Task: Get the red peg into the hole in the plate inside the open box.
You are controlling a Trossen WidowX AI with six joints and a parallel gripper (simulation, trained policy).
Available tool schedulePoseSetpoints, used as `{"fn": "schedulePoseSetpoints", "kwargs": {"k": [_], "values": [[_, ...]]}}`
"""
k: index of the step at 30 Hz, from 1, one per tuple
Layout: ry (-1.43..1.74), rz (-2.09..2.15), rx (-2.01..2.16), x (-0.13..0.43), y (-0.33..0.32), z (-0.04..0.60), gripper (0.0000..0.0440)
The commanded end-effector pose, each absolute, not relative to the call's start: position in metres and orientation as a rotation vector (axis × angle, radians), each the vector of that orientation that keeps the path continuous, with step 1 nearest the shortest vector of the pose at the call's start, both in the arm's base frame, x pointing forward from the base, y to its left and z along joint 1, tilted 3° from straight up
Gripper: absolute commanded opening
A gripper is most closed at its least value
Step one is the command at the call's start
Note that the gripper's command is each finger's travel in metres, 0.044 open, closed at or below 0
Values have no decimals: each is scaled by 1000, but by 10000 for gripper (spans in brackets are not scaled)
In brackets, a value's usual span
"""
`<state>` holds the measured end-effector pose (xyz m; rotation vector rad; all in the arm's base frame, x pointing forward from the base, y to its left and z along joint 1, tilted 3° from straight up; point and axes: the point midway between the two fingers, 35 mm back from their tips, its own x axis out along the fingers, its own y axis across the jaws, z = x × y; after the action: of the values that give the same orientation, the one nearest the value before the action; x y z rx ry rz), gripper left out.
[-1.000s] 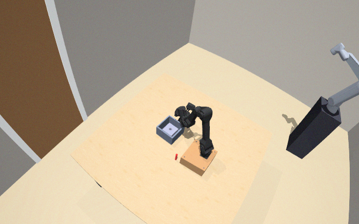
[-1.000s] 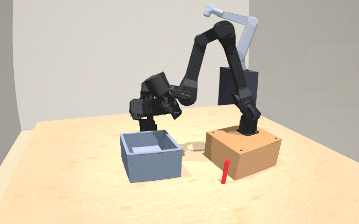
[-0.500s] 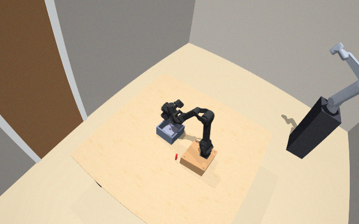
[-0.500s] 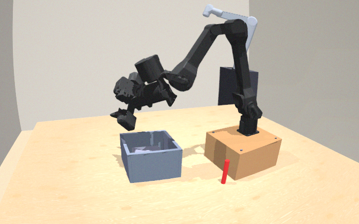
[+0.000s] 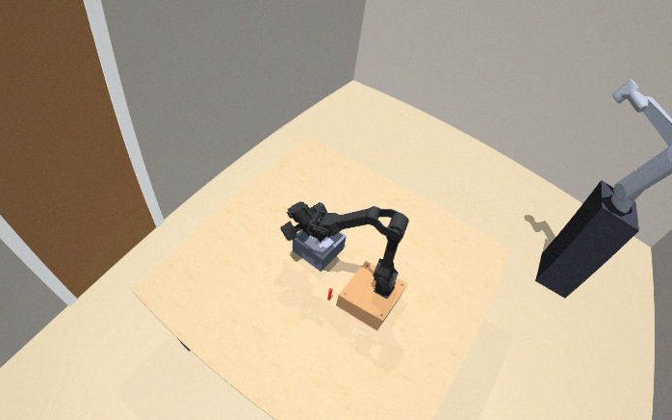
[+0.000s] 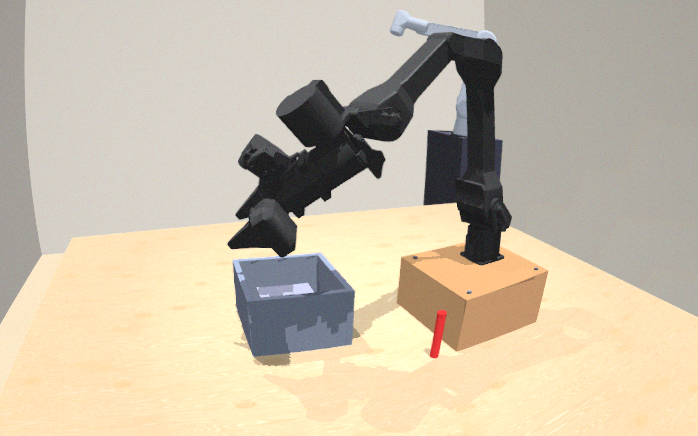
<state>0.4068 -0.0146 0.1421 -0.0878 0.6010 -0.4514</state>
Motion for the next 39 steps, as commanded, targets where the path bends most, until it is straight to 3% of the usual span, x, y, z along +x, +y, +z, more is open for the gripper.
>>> {"fn": "schedulePoseSetpoints", "kwargs": {"k": [1, 12, 24, 39], "values": [[641, -417, -5, 397, 9, 142, 364], [911, -398, 262, 328, 75, 123, 375], [1216, -565, 416, 241, 100, 101, 399], [1349, -757, 475, 209, 102, 82, 396]]}}
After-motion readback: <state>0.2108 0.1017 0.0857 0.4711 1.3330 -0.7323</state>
